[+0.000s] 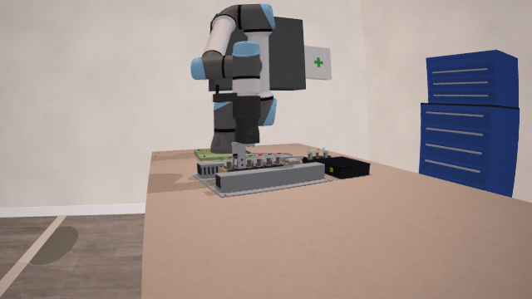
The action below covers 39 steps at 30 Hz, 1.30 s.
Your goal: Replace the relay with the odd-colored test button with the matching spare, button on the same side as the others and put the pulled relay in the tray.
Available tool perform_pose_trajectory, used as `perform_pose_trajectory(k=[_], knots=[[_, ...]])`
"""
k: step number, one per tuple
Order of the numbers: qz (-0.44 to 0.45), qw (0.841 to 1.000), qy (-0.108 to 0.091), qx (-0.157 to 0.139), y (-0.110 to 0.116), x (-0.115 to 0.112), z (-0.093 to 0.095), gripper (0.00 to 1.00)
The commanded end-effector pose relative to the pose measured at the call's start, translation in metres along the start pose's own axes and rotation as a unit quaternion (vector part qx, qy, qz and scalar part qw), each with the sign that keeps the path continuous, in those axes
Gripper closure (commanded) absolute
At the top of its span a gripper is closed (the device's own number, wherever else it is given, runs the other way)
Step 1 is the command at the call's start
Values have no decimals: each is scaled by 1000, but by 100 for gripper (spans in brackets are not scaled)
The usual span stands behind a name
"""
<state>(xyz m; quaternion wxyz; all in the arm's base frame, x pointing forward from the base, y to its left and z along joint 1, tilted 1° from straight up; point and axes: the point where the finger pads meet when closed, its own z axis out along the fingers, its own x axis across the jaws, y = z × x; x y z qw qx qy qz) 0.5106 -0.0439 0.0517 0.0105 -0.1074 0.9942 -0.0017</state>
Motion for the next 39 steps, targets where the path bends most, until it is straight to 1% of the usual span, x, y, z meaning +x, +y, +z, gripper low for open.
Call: perform_pose_trajectory(k=[1,14,19,31,36,39], knots=[[0,1000,-1,1,0,0,-5,100],[0,1000,-1,1,0,0,-6,100],[0,1000,-1,1,0,0,-12,100],[0,1000,-1,1,0,0,-12,100],[0,1000,-1,1,0,0,-18,100],[0,1000,-1,1,0,0,-18,100]])
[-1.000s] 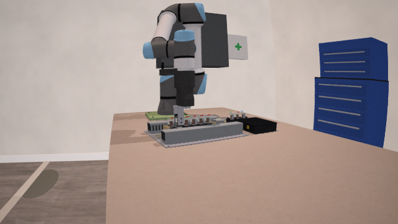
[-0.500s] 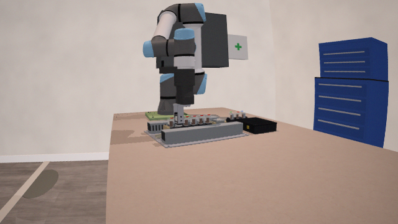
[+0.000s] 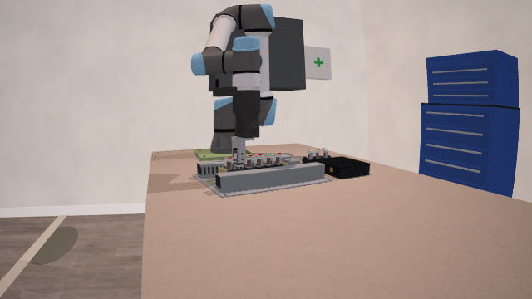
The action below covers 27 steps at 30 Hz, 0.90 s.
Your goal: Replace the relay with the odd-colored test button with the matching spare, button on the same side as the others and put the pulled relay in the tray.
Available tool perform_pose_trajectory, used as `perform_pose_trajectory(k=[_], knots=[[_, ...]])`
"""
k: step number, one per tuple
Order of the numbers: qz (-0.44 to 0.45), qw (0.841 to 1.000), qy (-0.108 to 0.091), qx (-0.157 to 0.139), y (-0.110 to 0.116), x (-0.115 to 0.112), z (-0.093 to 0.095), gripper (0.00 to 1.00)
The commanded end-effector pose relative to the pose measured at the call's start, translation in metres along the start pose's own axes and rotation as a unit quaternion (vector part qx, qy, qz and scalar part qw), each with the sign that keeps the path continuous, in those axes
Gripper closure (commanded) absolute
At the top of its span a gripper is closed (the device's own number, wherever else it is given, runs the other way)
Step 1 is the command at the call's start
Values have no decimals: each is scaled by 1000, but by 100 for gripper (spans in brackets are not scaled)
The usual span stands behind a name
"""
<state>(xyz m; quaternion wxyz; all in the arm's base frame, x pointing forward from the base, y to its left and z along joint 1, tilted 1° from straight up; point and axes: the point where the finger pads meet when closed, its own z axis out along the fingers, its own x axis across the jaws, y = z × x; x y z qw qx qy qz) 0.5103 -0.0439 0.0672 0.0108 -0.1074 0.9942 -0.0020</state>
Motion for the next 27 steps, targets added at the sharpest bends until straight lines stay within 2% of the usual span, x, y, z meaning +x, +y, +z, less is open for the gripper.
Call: perform_pose_trajectory(k=[1,27], knots=[[0,1000,-1,0,0,0,-2,100],[0,1000,-1,0,0,0,-10,100]])
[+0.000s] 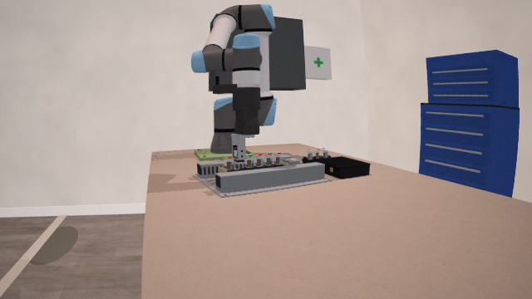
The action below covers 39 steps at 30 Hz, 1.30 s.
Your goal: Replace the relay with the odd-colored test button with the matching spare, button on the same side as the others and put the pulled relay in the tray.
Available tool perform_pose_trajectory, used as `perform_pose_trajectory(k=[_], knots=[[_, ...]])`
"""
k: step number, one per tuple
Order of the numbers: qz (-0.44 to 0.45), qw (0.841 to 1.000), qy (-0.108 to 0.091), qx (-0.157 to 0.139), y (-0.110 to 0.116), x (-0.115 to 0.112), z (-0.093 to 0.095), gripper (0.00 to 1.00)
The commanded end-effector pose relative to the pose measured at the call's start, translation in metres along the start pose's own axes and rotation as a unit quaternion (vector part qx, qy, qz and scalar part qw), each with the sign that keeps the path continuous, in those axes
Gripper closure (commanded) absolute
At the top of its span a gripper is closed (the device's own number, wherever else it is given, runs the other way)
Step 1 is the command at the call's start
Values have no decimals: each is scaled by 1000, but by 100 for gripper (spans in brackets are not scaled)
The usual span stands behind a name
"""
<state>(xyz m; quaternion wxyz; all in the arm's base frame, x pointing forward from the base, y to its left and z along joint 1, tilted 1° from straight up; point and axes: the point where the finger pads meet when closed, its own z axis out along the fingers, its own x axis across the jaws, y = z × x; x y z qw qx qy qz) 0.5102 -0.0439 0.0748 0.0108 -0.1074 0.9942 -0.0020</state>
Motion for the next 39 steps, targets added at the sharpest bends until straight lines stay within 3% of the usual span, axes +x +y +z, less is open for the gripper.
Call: perform_pose_trajectory(k=[1,33,38,39], knots=[[0,1000,-1,0,0,0,-4,100],[0,1000,-1,0,0,0,-9,100],[0,1000,-1,0,0,0,-69,100],[0,1000,-1,0,0,0,-69,100]])
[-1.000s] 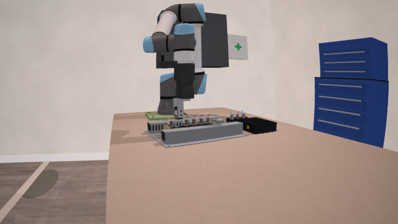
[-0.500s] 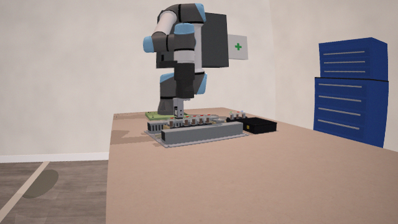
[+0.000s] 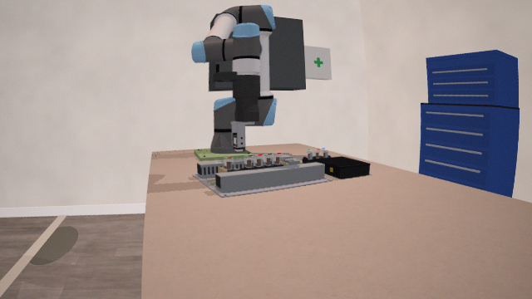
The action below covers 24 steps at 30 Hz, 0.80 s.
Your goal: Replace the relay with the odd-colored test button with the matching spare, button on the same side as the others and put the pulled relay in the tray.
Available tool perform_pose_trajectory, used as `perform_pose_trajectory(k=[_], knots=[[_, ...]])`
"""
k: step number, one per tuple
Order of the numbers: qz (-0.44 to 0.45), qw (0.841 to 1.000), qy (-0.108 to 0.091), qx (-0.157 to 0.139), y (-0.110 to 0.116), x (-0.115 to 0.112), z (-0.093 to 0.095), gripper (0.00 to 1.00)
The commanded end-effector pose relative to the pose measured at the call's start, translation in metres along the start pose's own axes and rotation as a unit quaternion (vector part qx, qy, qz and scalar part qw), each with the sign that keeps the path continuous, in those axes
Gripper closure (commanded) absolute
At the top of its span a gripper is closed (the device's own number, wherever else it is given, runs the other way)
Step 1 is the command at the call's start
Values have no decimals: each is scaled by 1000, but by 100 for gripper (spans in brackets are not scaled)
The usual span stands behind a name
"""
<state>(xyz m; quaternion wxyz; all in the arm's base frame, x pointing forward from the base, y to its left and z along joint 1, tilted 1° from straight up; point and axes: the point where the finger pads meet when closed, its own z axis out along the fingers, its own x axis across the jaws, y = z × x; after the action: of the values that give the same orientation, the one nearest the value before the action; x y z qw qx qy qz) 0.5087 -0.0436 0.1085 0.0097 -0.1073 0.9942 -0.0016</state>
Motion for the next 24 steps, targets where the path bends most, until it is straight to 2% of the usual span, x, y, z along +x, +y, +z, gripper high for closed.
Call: perform_pose_trajectory(k=[1,11,16,24], knots=[[0,1000,-2,1,-1,-1,-36,100],[0,1000,-2,1,-1,-1,-36,100],[0,1000,-2,1,-1,-1,-46,100],[0,1000,-2,1,-1,-1,-46,100]])
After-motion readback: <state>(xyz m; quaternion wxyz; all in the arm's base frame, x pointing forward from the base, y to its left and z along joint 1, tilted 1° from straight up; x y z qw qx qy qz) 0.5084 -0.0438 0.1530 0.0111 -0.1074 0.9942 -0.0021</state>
